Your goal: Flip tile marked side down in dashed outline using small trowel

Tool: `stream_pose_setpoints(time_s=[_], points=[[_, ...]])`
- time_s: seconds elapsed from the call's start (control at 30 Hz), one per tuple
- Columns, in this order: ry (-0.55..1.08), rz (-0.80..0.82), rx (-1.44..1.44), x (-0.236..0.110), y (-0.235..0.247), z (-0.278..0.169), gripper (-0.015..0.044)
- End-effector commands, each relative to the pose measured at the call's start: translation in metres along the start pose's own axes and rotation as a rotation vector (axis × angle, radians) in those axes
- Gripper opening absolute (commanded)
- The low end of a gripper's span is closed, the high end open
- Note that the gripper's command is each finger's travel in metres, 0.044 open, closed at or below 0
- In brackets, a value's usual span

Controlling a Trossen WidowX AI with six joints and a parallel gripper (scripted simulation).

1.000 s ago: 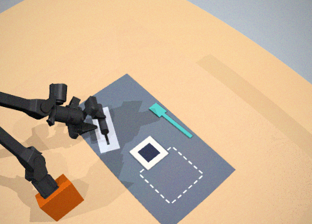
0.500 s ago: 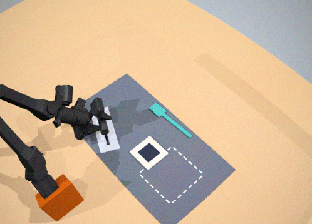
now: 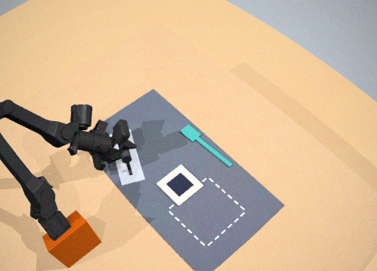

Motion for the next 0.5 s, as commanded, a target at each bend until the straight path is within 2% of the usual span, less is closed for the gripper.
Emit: stream_pose_setpoints(time_s=[0.0, 0.47], points=[[0.002, 0.006, -0.006, 0.0013, 0.0005, -0.0005, 0.0142], [0.002, 0.006, -0.006, 0.0013, 0.0005, -0.0005, 0.0049]])
Point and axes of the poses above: the point midway between the two fingers, 35 mm back from their tips, its own x axis out along the fingers, its own y axis across the jaws, z = x × y, the point moved 7 cm from there along -x, back along the fingers, and after that the axes turned 7 degrees about x, right-handed, at the moved point
